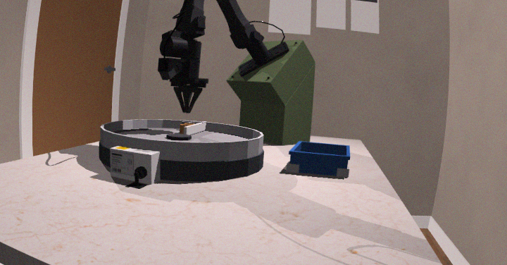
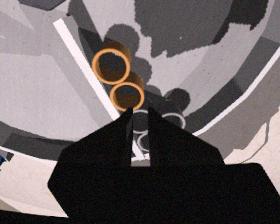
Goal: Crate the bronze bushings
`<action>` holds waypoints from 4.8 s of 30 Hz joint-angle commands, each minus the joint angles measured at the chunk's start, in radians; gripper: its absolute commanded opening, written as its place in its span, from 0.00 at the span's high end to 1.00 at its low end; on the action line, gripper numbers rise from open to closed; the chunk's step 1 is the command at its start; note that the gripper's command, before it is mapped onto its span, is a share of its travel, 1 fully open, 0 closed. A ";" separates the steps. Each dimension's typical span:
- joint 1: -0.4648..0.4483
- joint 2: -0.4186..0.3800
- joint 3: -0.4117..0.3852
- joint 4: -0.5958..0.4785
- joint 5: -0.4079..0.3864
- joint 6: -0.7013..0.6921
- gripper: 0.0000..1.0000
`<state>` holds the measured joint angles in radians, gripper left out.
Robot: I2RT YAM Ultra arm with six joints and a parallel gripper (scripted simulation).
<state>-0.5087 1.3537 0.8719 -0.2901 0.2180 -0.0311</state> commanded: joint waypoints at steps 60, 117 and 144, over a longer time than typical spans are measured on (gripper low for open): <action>-0.002 -0.029 -0.005 0.014 -0.011 -0.007 0.87; -0.013 0.056 0.001 0.105 -0.025 -0.020 0.87; -0.010 0.078 0.017 0.105 -0.016 -0.013 0.87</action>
<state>-0.5266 1.4330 0.8627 -0.2028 0.2047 -0.0444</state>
